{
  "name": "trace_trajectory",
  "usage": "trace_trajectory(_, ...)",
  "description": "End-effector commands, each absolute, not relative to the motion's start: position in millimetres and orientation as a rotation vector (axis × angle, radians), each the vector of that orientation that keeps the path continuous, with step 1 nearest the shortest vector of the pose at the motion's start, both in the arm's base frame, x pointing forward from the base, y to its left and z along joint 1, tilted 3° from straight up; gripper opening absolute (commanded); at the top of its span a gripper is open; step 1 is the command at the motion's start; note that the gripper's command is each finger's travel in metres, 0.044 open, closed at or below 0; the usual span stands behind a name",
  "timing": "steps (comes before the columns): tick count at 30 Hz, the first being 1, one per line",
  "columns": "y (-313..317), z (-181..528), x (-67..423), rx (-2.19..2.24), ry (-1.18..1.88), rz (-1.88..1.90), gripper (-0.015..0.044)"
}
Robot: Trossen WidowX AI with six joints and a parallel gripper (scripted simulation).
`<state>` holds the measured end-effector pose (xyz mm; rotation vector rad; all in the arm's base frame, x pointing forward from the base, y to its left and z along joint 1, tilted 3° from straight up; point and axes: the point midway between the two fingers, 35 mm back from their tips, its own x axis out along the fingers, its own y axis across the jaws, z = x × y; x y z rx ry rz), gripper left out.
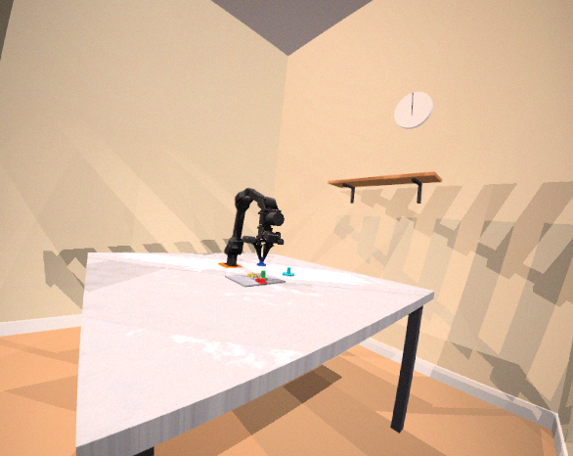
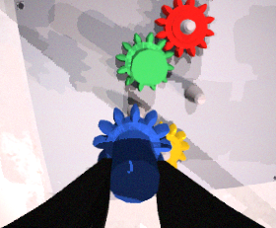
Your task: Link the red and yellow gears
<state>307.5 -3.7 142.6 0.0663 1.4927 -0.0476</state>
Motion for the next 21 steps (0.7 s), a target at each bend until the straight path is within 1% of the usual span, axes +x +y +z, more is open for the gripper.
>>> trace_trajectory(1,-7.7,139.2,309.7,0.062,1.494,-0.039,0.0)
trace_trajectory(21,-7.6,142.5,308.8,0.062,1.494,-0.039,0.0)
